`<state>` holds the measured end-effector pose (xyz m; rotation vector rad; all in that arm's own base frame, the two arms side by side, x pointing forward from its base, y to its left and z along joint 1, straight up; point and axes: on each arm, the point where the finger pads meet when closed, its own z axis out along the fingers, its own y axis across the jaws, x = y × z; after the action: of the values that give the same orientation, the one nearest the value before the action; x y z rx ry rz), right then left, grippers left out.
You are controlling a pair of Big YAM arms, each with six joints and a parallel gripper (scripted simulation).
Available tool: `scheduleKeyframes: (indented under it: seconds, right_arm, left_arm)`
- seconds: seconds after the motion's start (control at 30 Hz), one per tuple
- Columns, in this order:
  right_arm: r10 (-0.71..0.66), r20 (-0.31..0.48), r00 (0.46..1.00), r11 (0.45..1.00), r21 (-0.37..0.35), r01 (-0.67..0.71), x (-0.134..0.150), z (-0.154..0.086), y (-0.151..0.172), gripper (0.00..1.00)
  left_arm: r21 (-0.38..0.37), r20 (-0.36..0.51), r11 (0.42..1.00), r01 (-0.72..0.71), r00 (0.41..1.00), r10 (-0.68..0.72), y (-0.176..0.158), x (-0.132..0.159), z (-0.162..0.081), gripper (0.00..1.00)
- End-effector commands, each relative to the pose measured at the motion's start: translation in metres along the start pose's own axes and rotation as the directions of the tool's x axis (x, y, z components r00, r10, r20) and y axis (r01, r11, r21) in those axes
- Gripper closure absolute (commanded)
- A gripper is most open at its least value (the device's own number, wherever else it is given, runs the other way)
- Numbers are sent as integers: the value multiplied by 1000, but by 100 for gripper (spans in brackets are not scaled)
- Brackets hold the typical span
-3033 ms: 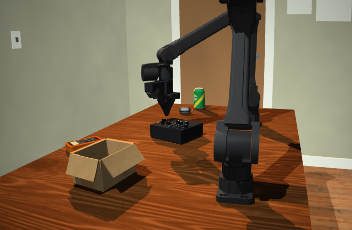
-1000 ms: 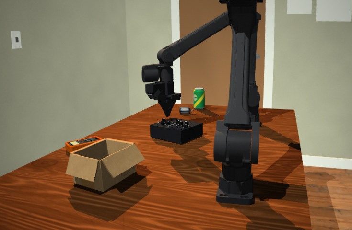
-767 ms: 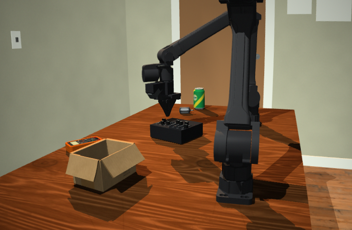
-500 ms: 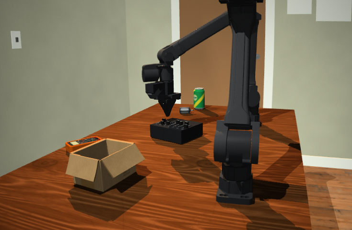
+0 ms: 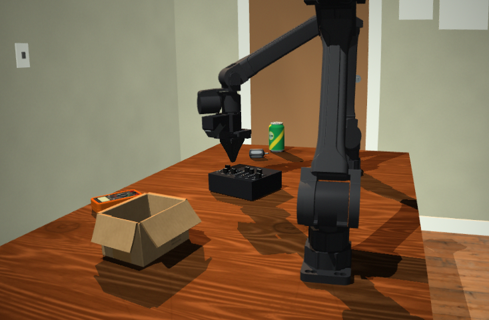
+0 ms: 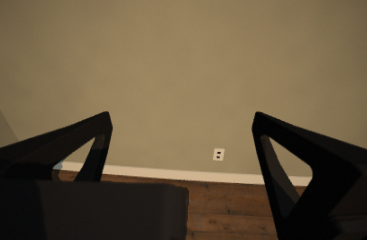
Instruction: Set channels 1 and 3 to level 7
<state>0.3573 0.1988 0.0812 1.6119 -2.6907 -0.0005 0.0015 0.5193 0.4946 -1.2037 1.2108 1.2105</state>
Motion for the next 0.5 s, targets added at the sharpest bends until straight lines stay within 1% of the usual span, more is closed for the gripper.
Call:
scheduleKeyframes:
  seconds: [0.0, 0.3, 0.47]
  right_arm:
    - [-5, 38, 999, 1000, 25, 4, -5, -13, -5, 100]
    - [-5, 40, 999, 1000, 27, 4, -6, -14, -6, 100]
    - [-5, 52, 999, 999, 34, 4, -12, -19, -8, 100]
  left_arm:
    - [-10, 17, 1000, 14, 1000, -14, 4, -4, -1, 0]
    - [-10, 17, 1000, 14, 1000, -14, 4, -4, -1, 0]
    - [-10, 17, 1000, 14, 1000, -14, 4, -4, -1, 0]
